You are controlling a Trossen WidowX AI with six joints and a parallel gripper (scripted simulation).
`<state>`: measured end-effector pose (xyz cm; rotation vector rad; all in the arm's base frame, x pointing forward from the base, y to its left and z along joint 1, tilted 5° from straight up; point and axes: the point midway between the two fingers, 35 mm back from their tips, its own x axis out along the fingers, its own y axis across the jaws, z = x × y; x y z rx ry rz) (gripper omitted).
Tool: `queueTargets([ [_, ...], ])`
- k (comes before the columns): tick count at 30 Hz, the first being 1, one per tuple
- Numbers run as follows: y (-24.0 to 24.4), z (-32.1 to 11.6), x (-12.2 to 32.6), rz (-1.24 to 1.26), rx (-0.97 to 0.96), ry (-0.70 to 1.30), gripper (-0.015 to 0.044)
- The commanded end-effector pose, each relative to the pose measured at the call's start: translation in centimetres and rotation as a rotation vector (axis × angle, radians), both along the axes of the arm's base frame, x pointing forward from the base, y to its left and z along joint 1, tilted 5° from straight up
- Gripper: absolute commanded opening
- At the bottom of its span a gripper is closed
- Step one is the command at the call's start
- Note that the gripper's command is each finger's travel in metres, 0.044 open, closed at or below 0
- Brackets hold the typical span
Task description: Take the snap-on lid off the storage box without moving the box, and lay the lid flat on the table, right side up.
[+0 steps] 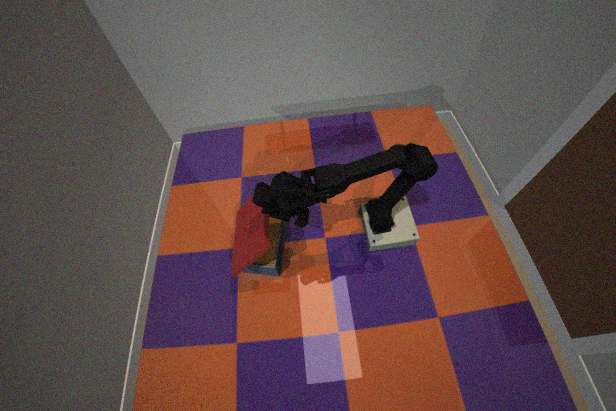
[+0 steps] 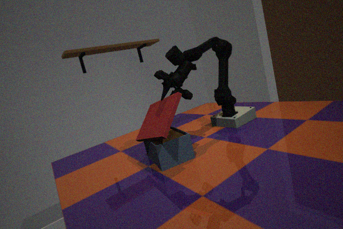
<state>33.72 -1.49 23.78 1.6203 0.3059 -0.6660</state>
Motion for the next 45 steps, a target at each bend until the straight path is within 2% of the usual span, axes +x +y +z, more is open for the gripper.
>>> queueTargets([
  [1, -0.8, 0.3, -0.3, 0.002, -0.002, -0.016, 0.0000],
  [45, -9.2, 0.0, -2.9, 0.002, -0.010, -0.013, 0.0000],
])
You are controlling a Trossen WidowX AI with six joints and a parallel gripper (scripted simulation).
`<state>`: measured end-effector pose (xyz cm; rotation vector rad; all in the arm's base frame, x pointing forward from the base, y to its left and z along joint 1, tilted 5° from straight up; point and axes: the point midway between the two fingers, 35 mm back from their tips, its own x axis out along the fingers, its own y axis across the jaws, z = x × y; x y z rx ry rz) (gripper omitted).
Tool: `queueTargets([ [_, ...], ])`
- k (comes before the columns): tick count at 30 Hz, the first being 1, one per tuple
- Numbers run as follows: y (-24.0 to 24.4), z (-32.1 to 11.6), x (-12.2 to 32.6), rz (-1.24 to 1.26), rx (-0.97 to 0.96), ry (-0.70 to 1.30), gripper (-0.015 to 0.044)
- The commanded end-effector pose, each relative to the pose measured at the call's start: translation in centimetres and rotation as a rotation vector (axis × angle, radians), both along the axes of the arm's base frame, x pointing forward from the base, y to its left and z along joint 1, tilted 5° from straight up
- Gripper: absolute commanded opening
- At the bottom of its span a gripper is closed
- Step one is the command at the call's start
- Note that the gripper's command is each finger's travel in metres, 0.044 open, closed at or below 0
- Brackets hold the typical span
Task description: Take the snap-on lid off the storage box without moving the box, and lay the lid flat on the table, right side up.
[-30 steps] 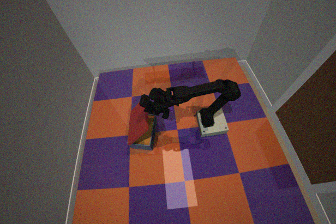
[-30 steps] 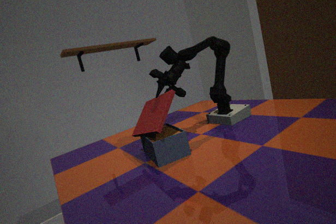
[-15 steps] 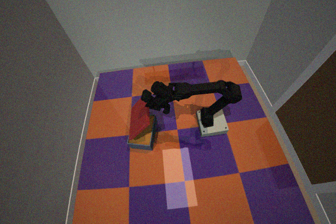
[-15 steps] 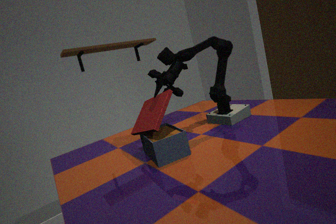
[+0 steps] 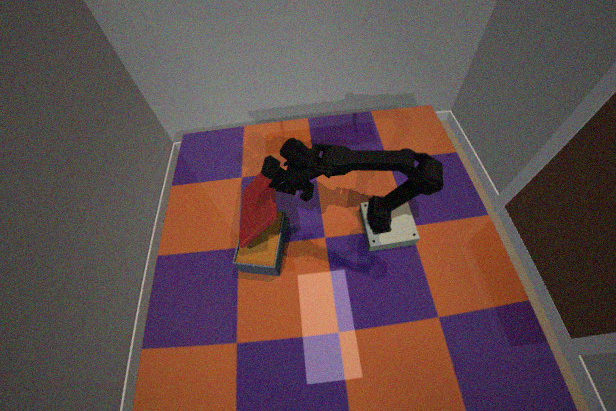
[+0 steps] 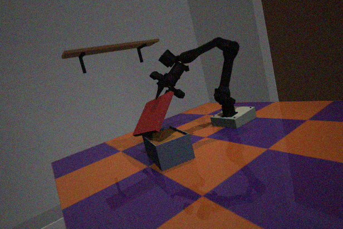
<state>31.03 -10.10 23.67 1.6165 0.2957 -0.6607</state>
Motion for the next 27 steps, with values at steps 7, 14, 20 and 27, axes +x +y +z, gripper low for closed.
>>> queueTargets([
  [7, -1.9, 0.0, -0.6, 0.003, -0.004, -0.004, 0.0000],
  [14, -3.3, 0.0, -1.0, 0.003, -0.006, -0.004, 0.0000],
  [20, -4.4, -0.1, -1.3, 0.003, -0.007, -0.003, 0.0000],
  [27, -5.7, -0.1, -1.8, 0.003, -0.008, -0.003, 0.0000],
])
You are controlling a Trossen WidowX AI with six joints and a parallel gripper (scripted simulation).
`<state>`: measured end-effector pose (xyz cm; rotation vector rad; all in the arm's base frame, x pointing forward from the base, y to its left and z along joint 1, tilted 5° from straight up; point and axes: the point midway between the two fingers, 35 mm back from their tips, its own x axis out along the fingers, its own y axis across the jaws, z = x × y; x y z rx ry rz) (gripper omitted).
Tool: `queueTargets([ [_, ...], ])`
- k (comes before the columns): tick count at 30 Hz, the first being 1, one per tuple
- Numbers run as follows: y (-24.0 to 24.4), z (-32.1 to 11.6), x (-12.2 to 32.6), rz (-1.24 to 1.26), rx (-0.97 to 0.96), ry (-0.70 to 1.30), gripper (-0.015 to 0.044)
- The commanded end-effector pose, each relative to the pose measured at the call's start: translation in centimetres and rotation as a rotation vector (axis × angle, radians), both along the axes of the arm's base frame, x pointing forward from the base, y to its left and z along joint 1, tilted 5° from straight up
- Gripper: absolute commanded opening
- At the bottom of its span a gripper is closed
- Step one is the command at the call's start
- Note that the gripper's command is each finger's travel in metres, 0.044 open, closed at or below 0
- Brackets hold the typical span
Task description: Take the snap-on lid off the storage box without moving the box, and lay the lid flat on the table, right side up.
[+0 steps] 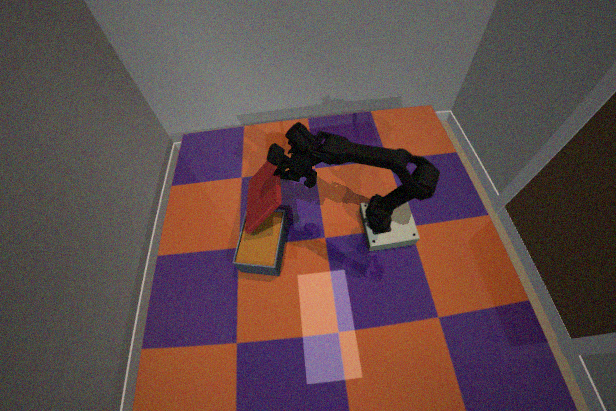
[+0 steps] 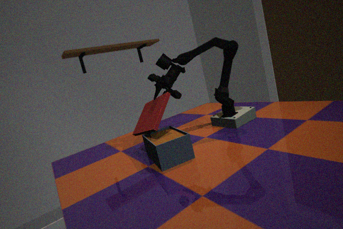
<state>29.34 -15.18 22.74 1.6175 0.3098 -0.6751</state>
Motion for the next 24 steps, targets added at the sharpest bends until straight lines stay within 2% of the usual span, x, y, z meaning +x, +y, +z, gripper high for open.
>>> queueTargets([
  [1, -0.9, 0.8, -0.1, 0.004, -0.014, -0.020, 0.0000],
  [24, -5.2, 0.7, -1.5, 0.004, -0.018, -0.018, 0.0000],
])
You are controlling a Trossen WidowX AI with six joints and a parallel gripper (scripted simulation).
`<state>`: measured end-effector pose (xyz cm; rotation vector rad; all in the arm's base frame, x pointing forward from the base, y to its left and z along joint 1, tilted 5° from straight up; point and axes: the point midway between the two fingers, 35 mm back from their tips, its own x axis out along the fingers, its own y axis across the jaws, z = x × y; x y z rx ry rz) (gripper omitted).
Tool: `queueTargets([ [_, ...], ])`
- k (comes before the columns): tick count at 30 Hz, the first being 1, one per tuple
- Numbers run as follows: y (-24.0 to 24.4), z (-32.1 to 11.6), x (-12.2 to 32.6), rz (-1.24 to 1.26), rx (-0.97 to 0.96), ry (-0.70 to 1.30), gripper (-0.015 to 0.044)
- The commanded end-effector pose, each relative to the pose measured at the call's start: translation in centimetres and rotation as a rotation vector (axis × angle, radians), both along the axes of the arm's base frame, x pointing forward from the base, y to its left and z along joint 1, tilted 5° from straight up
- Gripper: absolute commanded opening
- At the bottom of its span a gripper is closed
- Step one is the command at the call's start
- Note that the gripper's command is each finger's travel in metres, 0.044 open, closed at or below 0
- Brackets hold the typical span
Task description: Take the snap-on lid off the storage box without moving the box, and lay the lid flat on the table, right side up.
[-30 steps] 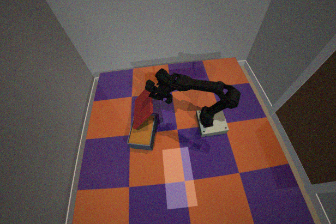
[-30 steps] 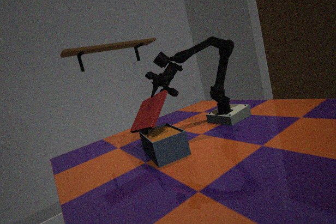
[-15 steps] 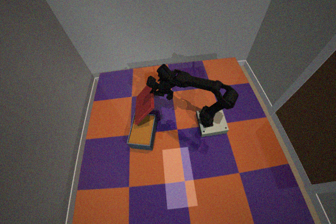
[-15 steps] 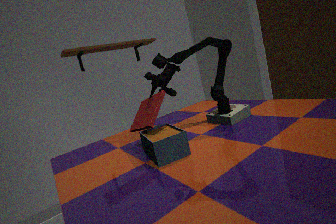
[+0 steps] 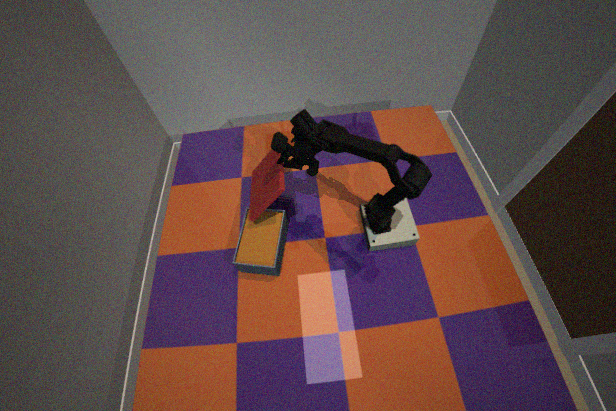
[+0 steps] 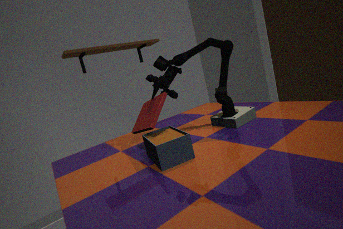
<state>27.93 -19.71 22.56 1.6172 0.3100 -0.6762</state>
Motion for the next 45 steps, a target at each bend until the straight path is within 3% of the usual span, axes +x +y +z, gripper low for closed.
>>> queueTargets([
  [1, -0.9, 0.9, -0.1, 0.005, -0.018, -0.019, 0.0000],
  [45, -9.3, 0.7, -2.7, 0.005, -0.024, -0.016, 0.0000],
])
